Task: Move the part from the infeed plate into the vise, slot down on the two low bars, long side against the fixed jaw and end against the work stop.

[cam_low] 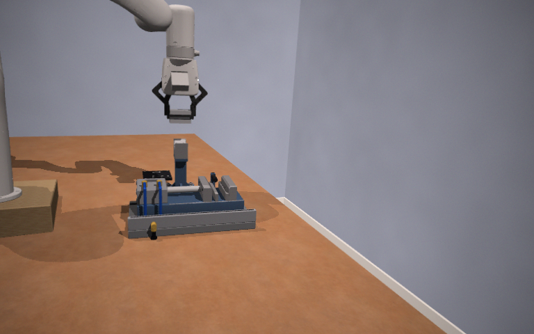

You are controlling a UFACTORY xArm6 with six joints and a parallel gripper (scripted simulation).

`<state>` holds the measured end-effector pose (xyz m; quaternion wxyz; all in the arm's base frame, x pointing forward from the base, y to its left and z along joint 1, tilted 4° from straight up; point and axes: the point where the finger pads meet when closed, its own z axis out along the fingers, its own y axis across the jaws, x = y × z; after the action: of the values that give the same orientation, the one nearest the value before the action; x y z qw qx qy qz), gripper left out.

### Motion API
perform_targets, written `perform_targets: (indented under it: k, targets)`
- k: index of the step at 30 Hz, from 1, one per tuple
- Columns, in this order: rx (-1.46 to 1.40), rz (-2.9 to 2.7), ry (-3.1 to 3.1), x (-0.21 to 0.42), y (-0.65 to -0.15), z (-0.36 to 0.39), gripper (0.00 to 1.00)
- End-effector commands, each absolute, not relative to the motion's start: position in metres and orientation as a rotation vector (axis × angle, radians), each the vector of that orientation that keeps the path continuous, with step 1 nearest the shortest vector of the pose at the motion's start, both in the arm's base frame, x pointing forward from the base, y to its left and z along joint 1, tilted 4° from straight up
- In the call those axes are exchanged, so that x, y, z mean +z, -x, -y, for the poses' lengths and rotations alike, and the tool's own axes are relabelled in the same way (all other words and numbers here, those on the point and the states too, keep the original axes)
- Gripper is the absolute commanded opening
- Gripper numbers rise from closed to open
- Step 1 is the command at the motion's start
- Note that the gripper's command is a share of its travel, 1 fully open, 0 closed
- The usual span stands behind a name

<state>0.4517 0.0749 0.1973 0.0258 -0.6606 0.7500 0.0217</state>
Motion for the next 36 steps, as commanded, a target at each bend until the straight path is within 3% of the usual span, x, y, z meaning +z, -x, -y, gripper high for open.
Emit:
perform_targets:
  k: [1,36]
  targets:
    - [0.064,-2.315,2.039,0.1991,-0.4529,-0.0750,0.00]
    - [0.187,-2.240,1.974,0.1990,-0.4530,-0.0736,0.00]
